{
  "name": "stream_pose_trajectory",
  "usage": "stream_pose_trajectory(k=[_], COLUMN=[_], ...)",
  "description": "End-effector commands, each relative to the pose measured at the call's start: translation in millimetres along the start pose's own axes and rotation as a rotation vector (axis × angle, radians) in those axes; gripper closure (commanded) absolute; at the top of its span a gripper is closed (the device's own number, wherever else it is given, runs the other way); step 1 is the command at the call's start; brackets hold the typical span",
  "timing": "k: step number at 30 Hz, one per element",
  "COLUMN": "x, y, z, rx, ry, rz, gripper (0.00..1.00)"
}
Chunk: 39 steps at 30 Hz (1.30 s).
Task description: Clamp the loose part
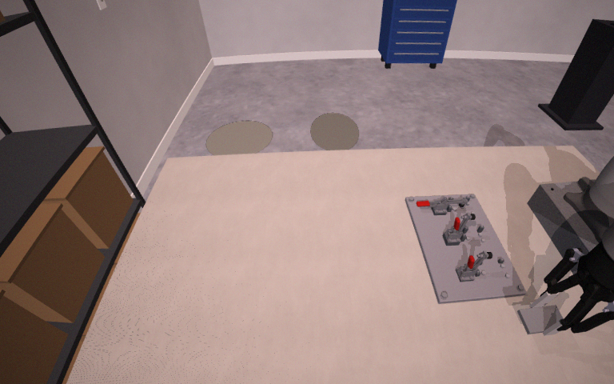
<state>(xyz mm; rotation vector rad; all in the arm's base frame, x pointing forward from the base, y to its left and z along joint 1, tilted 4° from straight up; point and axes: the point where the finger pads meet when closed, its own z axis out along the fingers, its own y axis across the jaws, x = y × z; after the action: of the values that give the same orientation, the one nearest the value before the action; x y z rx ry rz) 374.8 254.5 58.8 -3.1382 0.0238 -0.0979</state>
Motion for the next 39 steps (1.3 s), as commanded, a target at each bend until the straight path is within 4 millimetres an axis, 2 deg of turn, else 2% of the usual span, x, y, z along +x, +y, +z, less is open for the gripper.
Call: stream_pose_trajectory(k=[1, 39], x=[-2.2, -6.4], y=[0.0, 0.0], z=[1.3, 3.8], rx=[0.000, 0.000], ry=[0.000, 0.000], rz=[0.000, 0.000], gripper=[0.90, 0.90])
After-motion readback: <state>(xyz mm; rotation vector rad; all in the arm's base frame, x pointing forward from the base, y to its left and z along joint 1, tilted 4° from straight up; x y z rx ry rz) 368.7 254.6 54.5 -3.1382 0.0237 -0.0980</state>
